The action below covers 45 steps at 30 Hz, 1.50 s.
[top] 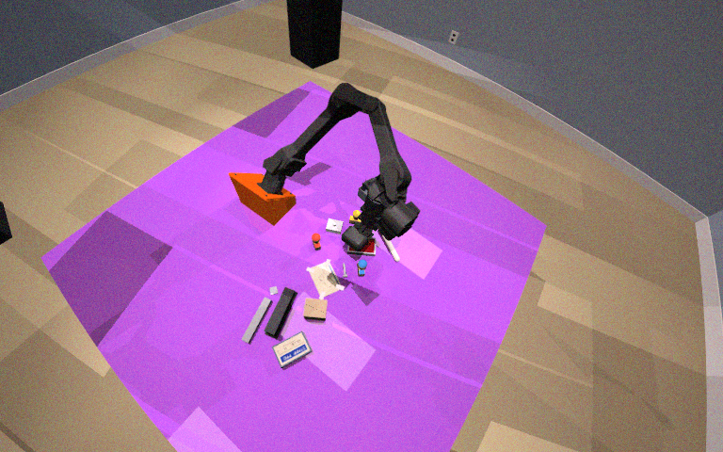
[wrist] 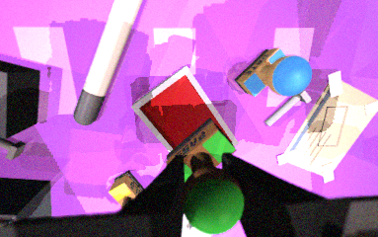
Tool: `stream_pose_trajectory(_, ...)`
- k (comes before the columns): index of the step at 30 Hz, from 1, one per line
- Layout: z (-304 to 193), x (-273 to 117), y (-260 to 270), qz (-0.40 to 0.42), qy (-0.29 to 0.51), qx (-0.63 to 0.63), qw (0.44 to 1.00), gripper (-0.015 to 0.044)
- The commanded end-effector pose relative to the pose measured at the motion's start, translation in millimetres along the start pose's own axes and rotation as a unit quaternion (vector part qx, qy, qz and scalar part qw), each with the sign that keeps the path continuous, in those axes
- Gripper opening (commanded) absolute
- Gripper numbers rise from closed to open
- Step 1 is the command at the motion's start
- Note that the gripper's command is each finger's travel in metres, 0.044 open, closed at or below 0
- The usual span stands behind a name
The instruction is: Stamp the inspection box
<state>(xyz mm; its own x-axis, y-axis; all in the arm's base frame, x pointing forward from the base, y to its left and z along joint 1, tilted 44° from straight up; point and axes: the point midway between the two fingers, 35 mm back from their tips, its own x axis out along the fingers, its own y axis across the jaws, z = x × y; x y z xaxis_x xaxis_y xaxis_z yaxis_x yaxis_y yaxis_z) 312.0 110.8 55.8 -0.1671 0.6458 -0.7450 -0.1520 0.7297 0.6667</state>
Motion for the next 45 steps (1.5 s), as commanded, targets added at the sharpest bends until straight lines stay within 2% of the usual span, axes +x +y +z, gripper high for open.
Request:
stream_pose_trajectory(1,-1,4,0,0.003,0.001,0.004,1.0,0.0)
stream_pose_trajectory(45,-1,33,2,0.005,0.001,0.001,1.0,0.0)
